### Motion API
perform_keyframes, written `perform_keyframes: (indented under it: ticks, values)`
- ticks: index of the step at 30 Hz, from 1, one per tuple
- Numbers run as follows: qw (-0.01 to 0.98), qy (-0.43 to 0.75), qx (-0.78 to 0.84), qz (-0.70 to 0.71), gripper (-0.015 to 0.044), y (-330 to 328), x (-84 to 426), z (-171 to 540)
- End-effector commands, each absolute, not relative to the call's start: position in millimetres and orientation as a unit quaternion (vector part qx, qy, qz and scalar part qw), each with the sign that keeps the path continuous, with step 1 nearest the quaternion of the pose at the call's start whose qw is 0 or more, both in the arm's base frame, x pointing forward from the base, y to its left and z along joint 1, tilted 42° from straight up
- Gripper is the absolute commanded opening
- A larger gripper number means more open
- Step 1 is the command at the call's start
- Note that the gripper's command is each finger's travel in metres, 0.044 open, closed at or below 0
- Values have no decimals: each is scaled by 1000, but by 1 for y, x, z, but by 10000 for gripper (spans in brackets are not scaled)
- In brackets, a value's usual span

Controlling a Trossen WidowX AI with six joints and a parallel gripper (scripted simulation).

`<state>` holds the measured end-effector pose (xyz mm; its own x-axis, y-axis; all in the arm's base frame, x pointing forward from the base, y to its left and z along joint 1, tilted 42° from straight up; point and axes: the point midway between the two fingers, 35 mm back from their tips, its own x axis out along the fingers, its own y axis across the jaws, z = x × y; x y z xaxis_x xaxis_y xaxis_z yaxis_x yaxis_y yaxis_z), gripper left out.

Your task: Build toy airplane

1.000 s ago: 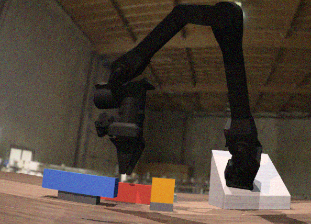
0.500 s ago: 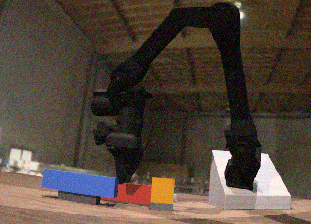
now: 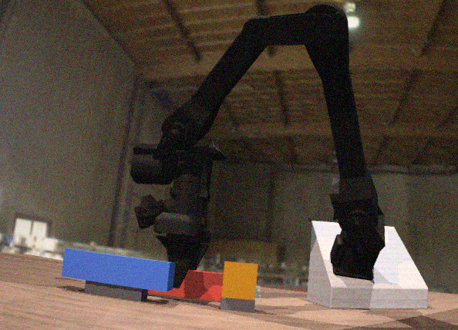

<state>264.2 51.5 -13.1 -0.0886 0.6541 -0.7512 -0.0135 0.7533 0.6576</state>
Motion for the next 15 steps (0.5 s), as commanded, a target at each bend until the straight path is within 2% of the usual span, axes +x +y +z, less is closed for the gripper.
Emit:
perform_keyframes:
  ticks: [1,10,15]
  values:
    - [630,691,236,264,440,56,261,-17]
    - [630,691,236,264,204,56,261,-17]
    - [630,691,236,264,170,56,261,-17]
